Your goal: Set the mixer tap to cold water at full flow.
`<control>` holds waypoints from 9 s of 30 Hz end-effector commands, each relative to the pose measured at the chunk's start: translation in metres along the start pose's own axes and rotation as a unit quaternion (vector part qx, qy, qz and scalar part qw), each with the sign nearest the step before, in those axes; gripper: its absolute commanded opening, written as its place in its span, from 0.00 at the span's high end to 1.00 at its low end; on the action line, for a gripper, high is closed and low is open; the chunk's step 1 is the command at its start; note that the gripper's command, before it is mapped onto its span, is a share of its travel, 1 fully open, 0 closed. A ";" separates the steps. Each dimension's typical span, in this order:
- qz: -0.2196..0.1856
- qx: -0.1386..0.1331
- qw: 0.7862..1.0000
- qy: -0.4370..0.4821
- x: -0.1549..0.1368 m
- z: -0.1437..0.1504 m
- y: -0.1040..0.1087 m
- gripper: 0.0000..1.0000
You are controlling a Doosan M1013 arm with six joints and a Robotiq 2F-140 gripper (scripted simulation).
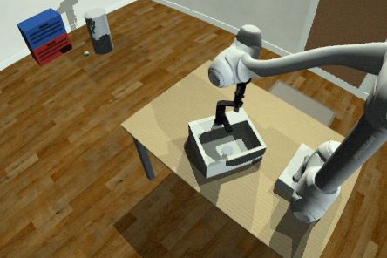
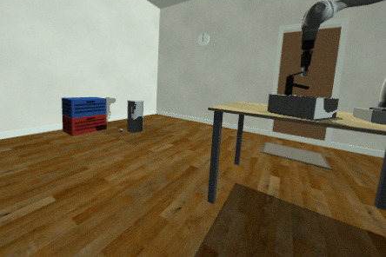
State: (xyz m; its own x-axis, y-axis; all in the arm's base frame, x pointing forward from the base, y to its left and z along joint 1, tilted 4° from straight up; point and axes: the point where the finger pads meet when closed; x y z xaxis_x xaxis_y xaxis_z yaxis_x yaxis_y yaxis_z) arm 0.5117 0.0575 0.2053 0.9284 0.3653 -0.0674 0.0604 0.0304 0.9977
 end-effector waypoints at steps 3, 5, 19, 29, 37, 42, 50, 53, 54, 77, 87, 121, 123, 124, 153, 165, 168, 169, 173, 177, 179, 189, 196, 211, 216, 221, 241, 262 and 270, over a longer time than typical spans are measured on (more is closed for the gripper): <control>-0.002 0.001 1.000 0.001 -0.001 0.001 -0.003 1.00; -0.002 0.001 1.000 0.001 -0.001 0.001 -0.003 1.00; -0.002 0.001 1.000 0.001 -0.001 0.001 -0.003 1.00; -0.002 0.001 1.000 0.001 -0.001 0.001 -0.003 1.00; -0.002 0.001 1.000 0.001 -0.001 0.001 -0.003 1.00; -0.002 0.001 1.000 0.001 -0.001 0.001 -0.003 1.00; -0.002 0.001 1.000 0.001 0.001 0.001 0.000 1.00; -0.002 0.001 1.000 0.001 0.002 0.002 0.002 1.00; -0.002 0.001 1.000 0.001 0.002 0.002 0.002 1.00; -0.002 0.001 1.000 0.001 0.002 0.002 0.002 1.00; -0.002 0.001 1.000 0.001 0.002 0.002 0.002 1.00; -0.002 0.001 1.000 0.001 0.003 0.002 0.003 1.00; -0.002 0.001 1.000 0.001 0.003 0.002 0.003 1.00; -0.002 0.001 1.000 0.001 0.003 0.002 0.003 0.58; -0.002 0.001 1.000 0.001 0.003 0.002 0.003 0.58; -0.002 0.001 1.000 0.001 0.003 0.002 0.003 0.58; -0.002 0.001 1.000 0.001 0.003 0.002 0.003 0.58; -0.002 0.001 1.000 0.001 0.003 0.002 0.003 0.58; -0.002 0.001 1.000 0.001 0.003 0.002 0.003 0.58; -0.002 0.001 1.000 0.001 0.003 0.002 0.003 0.58; -0.002 0.001 1.000 0.001 0.003 0.002 0.003 0.58; -0.002 0.001 1.000 0.001 0.003 0.002 0.003 0.58; -0.002 0.001 1.000 0.001 0.003 0.002 0.004 0.58; -0.002 0.001 1.000 0.001 0.003 0.002 0.025 0.58; -0.002 0.001 1.000 0.001 0.003 0.002 0.039 0.58; -0.002 0.001 1.000 0.001 0.003 0.002 0.048 0.58; -0.002 0.001 1.000 0.001 0.003 0.002 0.073 0.58; -0.002 0.001 1.000 0.001 0.003 0.002 0.073 1.00; -0.002 0.001 1.000 0.001 0.003 0.002 0.073 1.00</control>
State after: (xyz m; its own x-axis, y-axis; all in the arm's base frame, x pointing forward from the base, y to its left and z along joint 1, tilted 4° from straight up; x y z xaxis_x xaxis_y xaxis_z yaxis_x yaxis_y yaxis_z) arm 0.5200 0.0577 0.2747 0.9293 0.3618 -0.0741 0.0671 0.0320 0.9972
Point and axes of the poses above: the point where the finger pads meet when closed, its own y axis back along the fingers, its own z axis across the jaws, x = y × z, and after that the axes turned 6 degrees about y, right-handed
